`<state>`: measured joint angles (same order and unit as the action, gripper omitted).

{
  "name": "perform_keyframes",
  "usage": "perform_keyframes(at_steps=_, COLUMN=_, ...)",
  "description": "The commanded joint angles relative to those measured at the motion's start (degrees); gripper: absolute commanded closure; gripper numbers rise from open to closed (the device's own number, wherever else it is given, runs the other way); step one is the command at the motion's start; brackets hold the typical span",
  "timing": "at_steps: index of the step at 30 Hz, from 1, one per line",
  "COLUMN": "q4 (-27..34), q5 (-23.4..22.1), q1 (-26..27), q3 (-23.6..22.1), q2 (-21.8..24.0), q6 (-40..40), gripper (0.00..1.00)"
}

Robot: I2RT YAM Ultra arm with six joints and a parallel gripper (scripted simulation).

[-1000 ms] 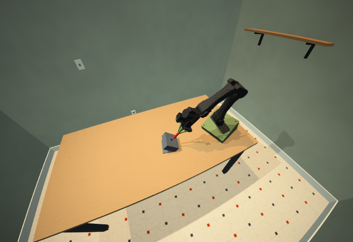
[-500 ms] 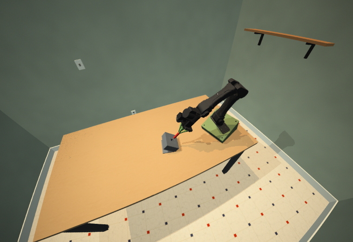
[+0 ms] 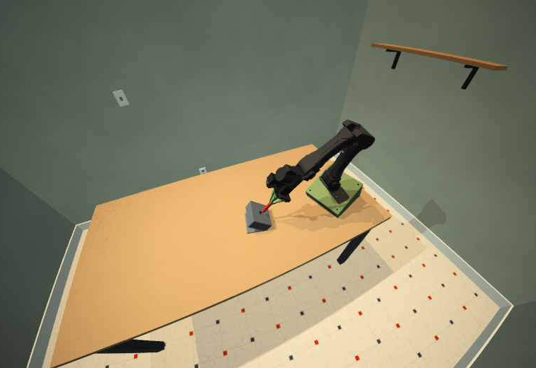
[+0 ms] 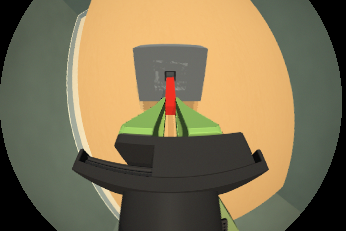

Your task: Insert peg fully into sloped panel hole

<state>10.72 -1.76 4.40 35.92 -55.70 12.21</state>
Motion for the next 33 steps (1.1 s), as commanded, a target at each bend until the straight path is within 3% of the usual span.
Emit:
perform_keyframes(at_steps=1, q4=-2.28, q5=-0.12, q1=0.38, q3=-0.67, q2=-1.38, q6=0.07, gripper=1.0)
perform_keyframes(at_steps=9, q4=-3.23, q5=-0.09, q1=0.34, q3=0.02, q2=-2.99, q6=0.09, gripper=1.0)
perform_keyframes(at_steps=33, q4=2.23, q5=-0.17, q1=0.44, q3=2.61, q2=-0.04, q6=0.03, gripper=1.0)
